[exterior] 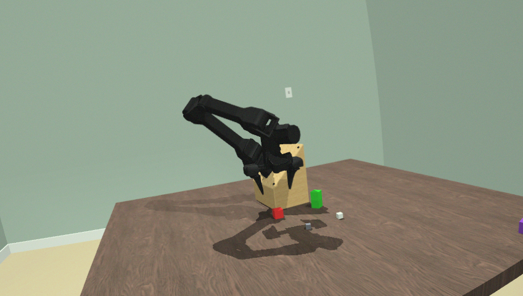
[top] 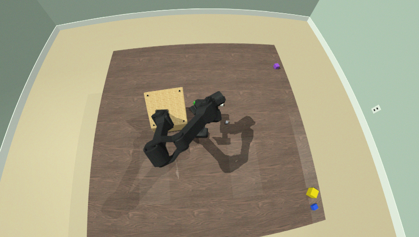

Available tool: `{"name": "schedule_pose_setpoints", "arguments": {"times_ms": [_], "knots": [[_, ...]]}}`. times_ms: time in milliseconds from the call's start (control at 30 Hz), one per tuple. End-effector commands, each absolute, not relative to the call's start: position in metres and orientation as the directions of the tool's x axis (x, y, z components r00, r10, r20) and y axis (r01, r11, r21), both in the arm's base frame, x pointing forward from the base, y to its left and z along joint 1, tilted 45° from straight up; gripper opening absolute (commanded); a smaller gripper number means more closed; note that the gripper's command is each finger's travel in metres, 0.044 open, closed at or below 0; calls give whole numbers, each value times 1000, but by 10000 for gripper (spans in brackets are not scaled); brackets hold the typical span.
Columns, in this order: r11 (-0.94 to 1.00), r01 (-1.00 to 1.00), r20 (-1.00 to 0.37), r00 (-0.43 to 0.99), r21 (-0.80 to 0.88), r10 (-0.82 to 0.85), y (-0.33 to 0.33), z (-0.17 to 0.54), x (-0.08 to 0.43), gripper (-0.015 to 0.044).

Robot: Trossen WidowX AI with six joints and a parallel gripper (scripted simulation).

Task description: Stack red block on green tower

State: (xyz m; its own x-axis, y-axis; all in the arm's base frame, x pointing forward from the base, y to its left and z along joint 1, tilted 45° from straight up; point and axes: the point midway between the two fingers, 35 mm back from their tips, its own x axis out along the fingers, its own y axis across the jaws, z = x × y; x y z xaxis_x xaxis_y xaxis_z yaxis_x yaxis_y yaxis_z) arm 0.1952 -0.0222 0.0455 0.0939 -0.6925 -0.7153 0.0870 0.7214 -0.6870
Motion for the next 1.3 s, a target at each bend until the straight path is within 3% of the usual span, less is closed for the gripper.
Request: {"name": "schedule_pose_setpoints", "arguments": {"times_ms": [0,1267], "knots": [[717,79,-712,91,-692,-697,-29,39,196,440],[714,79,-708,91,-696,-700,-82,-10,200,440]]}}
